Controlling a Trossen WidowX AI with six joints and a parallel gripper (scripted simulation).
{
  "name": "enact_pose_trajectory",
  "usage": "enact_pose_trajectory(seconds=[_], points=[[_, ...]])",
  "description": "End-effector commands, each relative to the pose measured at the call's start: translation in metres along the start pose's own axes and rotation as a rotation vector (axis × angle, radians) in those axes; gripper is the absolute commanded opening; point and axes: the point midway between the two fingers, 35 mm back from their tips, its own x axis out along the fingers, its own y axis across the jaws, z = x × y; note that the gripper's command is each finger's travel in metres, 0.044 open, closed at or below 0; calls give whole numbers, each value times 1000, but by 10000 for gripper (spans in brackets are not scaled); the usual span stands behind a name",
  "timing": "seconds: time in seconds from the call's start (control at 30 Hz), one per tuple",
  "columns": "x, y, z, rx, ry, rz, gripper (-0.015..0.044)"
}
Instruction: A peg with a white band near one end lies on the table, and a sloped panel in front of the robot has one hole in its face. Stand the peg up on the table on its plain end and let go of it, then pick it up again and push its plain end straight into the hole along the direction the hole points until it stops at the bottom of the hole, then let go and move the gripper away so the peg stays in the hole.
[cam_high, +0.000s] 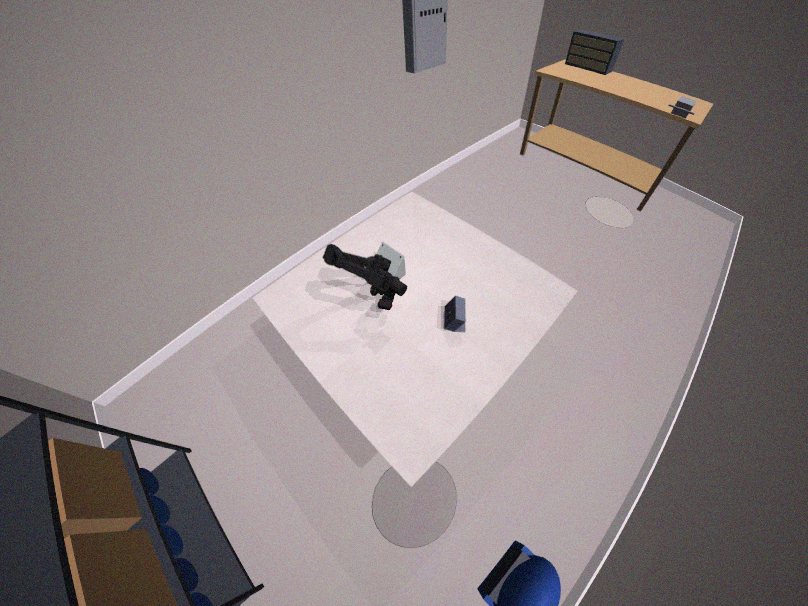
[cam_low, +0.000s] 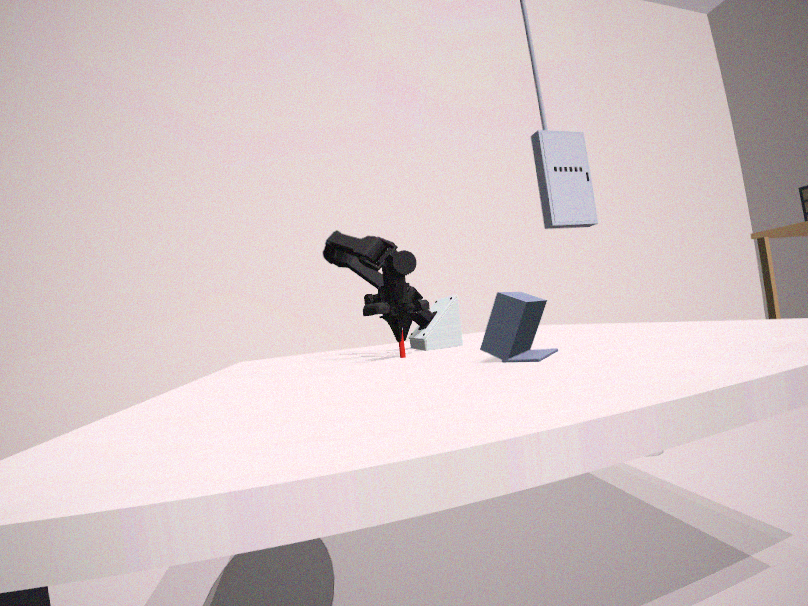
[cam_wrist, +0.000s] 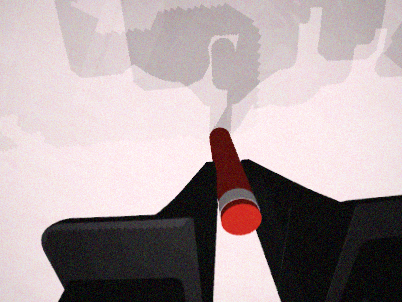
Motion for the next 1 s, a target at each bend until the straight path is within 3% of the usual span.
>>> enact_pose_trajectory(seconds=[0.0,0.97], points=[[0,0,0,3,-1,0,0],[-78,-3,-5,-4,-2,0,0]])
